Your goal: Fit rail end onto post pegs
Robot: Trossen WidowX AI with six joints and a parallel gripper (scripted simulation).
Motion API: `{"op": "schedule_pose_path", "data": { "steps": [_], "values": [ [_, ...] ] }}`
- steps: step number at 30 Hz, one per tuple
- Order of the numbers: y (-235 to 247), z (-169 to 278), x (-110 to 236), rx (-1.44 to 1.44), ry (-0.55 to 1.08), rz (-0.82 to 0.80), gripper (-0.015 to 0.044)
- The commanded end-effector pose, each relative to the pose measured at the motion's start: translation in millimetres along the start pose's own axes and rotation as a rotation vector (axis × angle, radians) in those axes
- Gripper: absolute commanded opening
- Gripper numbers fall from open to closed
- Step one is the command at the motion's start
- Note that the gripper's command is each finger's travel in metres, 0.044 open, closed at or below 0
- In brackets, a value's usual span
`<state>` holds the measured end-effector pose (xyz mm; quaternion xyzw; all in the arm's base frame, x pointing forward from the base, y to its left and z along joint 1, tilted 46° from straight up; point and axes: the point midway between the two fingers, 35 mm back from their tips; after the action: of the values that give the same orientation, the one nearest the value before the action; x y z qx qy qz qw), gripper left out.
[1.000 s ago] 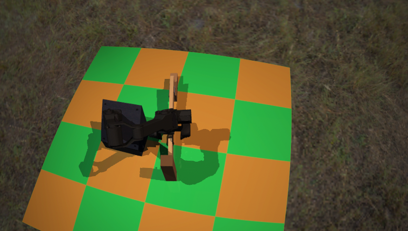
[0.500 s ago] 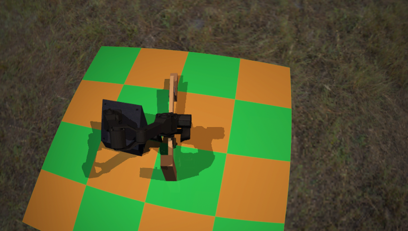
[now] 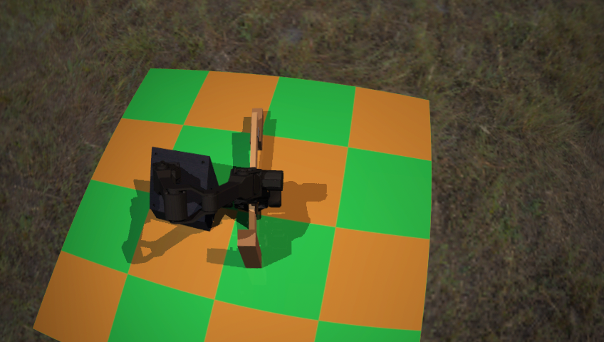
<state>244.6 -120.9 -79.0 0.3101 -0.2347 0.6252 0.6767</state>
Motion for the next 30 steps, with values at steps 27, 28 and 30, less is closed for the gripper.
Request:
{"op": "schedule_pose_path", "data": {
  "steps": [27, 28, 30],
  "values": [
    [-0.3, -0.2, 3.2, 0.005, 0.005, 0.001, 0.0000],
    [-0.4, -0.2, 3.7, 0.005, 0.005, 0.001, 0.0000],
    [-0.5, -0.2, 4.7, 0.005, 0.005, 0.001, 0.0000]
  ]
}}
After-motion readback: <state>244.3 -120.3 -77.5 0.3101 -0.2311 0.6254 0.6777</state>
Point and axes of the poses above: the point midway between the two fingers, 35 mm back from their tips, its own x axis back along the fingers, its own y axis across the jaws, z = x × y, and after that the axes turned 1 degree about -x, right-handed
